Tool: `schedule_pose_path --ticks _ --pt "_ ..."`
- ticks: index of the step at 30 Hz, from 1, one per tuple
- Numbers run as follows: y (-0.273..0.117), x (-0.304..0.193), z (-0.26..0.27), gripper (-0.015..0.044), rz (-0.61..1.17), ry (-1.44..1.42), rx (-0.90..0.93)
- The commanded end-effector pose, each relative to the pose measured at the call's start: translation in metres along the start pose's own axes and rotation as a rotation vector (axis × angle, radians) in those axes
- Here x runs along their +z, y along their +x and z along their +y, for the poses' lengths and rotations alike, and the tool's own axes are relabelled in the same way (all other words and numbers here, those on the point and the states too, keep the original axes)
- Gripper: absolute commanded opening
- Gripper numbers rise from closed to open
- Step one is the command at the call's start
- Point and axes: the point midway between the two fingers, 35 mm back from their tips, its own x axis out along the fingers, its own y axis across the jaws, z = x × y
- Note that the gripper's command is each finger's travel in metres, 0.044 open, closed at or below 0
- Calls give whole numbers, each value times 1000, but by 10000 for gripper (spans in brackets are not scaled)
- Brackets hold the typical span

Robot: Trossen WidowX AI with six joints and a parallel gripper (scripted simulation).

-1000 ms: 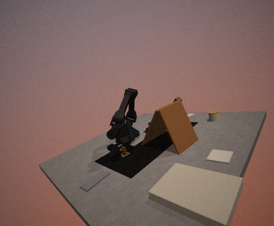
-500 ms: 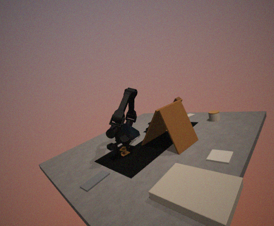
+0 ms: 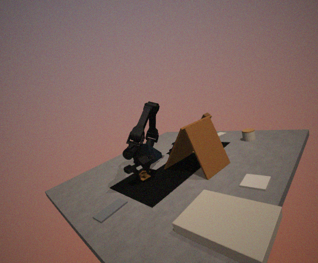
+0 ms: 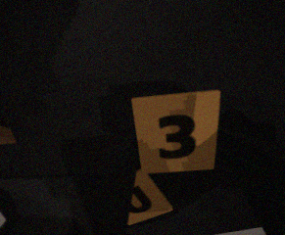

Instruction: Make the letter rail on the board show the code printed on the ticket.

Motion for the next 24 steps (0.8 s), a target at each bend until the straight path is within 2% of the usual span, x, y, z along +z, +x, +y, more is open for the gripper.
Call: schedule_pose_path --ticks 1,24 --pt "-3 0 0 0 4 -4 -3" --pt "-13 2 1 0 -5 1 -2"
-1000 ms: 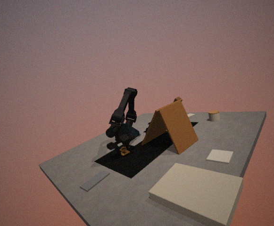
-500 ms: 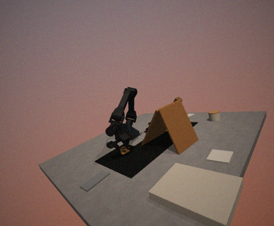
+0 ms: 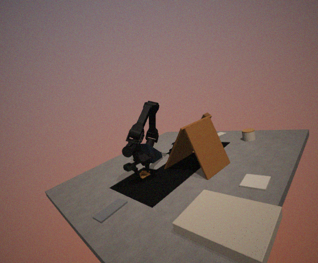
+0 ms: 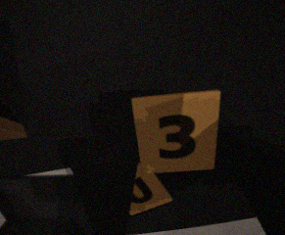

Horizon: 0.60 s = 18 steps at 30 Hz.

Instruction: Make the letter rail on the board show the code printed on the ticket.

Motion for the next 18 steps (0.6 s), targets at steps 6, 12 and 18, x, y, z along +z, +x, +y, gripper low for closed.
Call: schedule_pose_path --ticks 6,12,18 --pt "-13 25 1 0 -175 31 -43" --pt "-34 51 6 0 -369 47 -63" --pt "-60 73 18 0 -557 40 -57"
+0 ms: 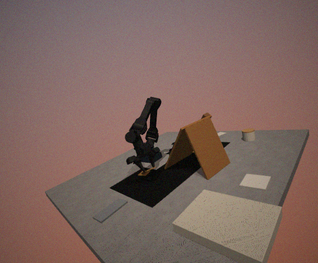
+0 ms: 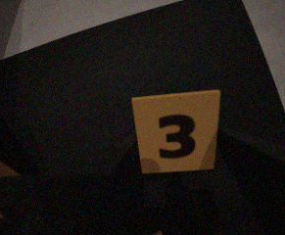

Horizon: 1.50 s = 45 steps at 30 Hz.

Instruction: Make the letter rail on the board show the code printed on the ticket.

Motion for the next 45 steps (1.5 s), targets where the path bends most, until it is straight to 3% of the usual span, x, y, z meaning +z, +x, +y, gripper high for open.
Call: schedule_pose_path --ticks 1,10,45 --pt "-13 24 11 0 -148 1 18" --pt "-47 61 42 0 -398 -36 95" --pt "-48 61 51 0 -402 -37 98"
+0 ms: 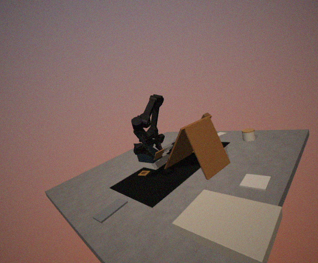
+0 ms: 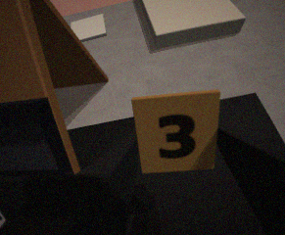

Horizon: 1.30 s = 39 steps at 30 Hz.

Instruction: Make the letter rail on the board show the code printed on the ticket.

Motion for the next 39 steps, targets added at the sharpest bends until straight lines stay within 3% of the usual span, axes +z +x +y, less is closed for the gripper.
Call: schedule_pose_path --ticks 1,39 --pt "0 0 4 0 -2 1 4" --pt "0 0 23 0 -1 3 5"
